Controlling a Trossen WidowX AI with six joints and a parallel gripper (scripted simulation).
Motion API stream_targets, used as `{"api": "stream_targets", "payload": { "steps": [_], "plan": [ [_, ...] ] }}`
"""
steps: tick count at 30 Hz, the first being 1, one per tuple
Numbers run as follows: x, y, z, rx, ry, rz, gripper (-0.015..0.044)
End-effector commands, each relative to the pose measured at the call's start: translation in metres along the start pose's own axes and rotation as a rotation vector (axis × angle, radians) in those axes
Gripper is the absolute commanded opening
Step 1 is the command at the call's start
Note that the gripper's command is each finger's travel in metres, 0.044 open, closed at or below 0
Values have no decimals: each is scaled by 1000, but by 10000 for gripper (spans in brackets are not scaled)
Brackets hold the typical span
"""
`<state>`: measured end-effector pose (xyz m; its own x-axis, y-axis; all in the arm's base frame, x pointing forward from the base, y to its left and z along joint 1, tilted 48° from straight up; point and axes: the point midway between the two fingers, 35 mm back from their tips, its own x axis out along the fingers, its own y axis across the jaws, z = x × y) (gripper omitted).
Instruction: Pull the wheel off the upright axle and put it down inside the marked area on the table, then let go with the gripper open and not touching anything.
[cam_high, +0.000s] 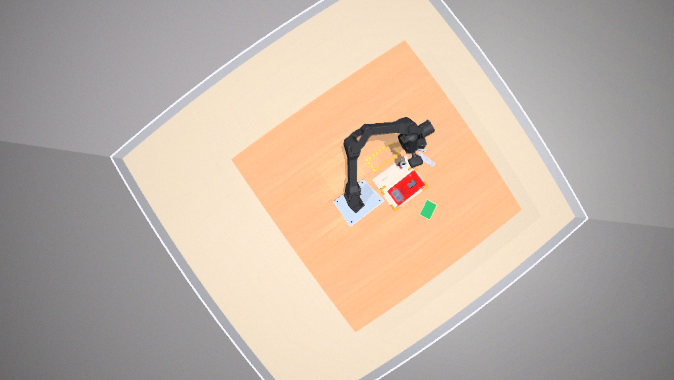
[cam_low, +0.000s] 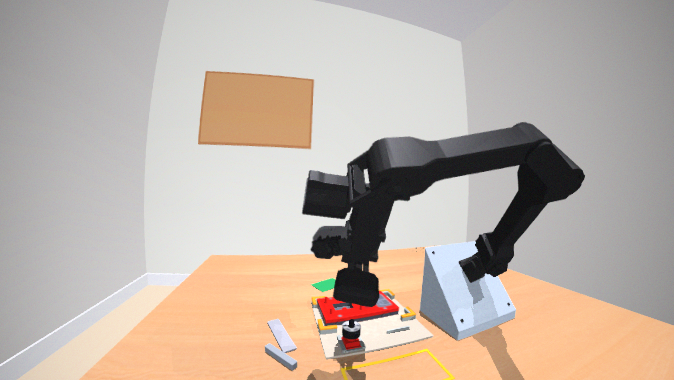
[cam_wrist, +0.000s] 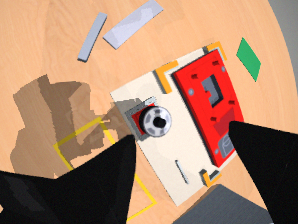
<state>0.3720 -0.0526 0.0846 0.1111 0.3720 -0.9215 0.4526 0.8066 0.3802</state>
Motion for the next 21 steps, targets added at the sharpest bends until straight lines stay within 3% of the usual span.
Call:
{"api": "stream_targets", "payload": {
  "steps": [1,4,16,21],
  "plan": [
    [39,-21,-10,-263,131,331,300],
    [45,-26,-12,-319,125,421,300],
    [45,-25,-11,-319,125,421,300],
    [63,-17,-13,-319,125,419,300]
  ]
}}
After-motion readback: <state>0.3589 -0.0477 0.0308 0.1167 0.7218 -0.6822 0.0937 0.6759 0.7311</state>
